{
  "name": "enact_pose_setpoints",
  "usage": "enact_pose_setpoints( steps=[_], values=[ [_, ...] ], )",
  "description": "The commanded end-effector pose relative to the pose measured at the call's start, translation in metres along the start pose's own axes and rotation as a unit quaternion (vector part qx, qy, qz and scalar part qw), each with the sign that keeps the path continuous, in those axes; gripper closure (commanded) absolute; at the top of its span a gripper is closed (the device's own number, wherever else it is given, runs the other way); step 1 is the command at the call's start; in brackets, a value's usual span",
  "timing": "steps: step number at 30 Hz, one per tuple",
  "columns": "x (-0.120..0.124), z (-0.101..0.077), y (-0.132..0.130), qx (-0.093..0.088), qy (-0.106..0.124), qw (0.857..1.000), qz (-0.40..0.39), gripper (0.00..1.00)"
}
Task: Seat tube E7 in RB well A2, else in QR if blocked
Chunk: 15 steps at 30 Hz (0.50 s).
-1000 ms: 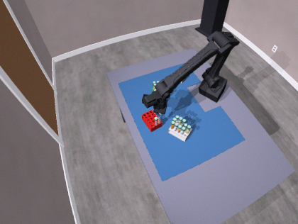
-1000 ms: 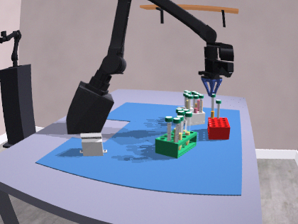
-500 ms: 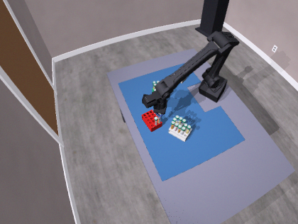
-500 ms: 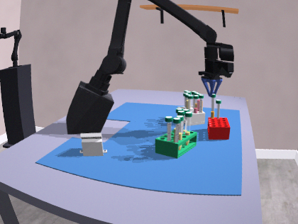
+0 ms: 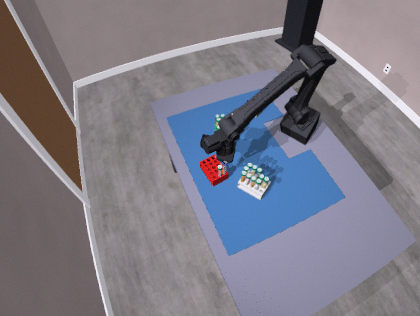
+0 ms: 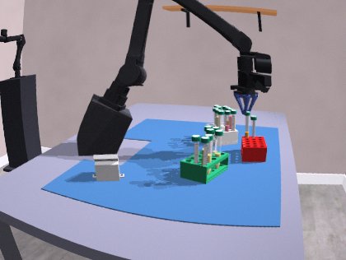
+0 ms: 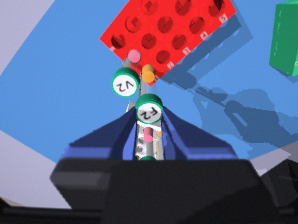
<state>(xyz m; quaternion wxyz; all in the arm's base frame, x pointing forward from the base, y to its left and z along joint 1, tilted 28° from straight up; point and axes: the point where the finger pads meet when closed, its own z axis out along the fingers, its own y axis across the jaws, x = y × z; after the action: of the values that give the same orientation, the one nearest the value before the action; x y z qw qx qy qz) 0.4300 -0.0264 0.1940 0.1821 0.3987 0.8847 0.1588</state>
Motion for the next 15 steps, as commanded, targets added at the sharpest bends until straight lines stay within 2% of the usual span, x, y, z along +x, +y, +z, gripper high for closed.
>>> enact_pose_setpoints(
  steps=[1,15],
  values=[
    [0.0033,0.0077,0.0037,-0.004,0.001,1.000,-0.002,1.00],
    [0.0033,0.0137,0.0035,-0.004,0.001,1.000,-0.002,1.00]
  ],
)
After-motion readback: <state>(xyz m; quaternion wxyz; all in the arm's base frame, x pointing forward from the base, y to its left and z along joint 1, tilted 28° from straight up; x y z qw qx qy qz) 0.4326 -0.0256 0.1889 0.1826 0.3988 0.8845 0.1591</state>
